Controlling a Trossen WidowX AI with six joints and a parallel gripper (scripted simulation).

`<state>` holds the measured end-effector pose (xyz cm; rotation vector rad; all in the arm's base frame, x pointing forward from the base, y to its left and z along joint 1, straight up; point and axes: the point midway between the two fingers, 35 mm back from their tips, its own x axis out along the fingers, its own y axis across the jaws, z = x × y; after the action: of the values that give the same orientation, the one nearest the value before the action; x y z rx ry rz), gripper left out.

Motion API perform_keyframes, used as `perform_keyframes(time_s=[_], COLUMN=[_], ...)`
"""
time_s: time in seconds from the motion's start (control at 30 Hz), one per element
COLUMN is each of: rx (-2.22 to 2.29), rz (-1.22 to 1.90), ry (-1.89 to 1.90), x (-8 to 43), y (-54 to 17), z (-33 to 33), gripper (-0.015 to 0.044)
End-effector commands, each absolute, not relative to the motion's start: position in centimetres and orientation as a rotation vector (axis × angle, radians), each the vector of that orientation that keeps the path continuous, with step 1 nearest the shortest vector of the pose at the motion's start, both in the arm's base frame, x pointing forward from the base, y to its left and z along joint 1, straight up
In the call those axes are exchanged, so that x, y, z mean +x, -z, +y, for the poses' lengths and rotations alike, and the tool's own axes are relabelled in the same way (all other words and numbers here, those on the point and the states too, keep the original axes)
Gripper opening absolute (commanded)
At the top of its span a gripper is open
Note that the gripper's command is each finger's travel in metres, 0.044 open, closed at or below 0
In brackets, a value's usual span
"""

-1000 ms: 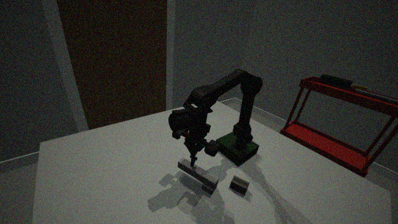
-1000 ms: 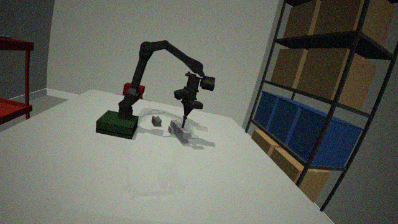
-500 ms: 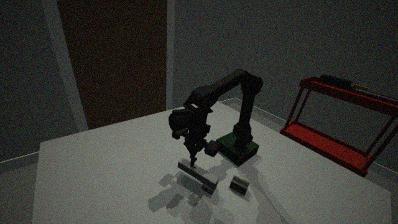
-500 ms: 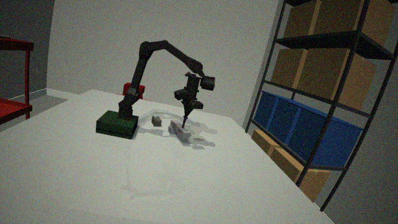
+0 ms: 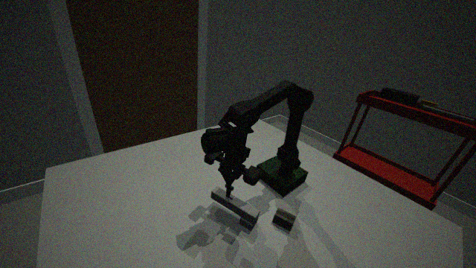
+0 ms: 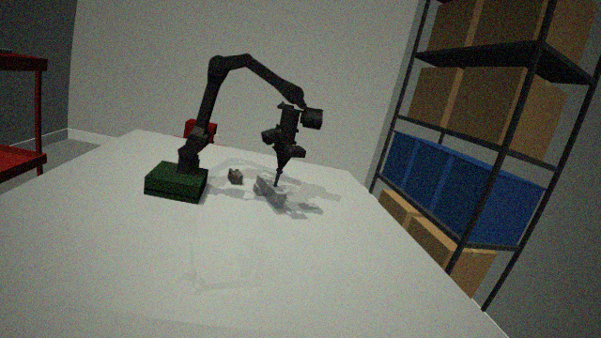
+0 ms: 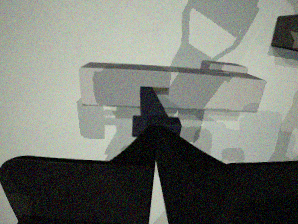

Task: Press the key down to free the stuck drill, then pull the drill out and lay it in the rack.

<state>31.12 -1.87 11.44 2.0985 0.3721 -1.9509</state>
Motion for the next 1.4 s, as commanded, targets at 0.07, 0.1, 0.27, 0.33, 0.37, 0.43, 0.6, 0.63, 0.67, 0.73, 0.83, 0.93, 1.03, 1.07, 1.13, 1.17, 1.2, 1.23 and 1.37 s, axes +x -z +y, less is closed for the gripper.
perform_keyframes(time_s=[0.07,0.1,0.27,0.33,0.37,0.43,0.6,0.63,0.67,0.73,0.83,0.93,1.03,1.07,1.13,1.17,1.2,1.23,1.37], rx=[2.059,2.059,2.059,2.059,2.059,2.059,2.059,2.059,2.059,2.059,2.059,2.059,2.060,2.060,2.060,2.060,2.055,2.023,1.757], rz=[0.362,0.362,0.362,0.362,0.362,0.362,0.362,0.362,0.362,0.362,0.362,0.363,0.363,0.363,0.363,0.363,0.382,0.432,0.767], ry=[2.000,2.000,2.000,2.000,2.000,2.000,2.000,2.000,2.000,2.000,2.000,1.999,1.999,1.999,1.999,1.999,1.981,1.946,1.661], x=[30.6,30.6,30.6,30.6,30.6,30.6,30.6,30.6,30.6,30.6,30.8,31.2,31.2,31.2,31.1,31.1,31.2,31.2,31.5], y=[-9.9,-9.9,-9.6,-9.6,-9.6,-9.5,-9.3,-9.3,-9.3,-9.2,-10.3,-12.8,-15.8,-16.5,-17.2,-17.2,-16.3,-16.2,-15.4], z=[-2.4,-2.4,-2.4,-2.4,-2.4,-2.4,-2.4,-2.4,-2.4,-2.4,-2.4,-2.2,-2.0,-1.9,-1.9,-1.9,-1.9,-1.7,-0.3], gripper=[0.0000,0.0000,0.0000,0.0000,0.0000,0.0000,0.0000,0.0000,0.0000,0.0000,0.0079,0.0157,0.0236,0.0263,0.0315,0.0341,0.0368,0.0394,0.0440])
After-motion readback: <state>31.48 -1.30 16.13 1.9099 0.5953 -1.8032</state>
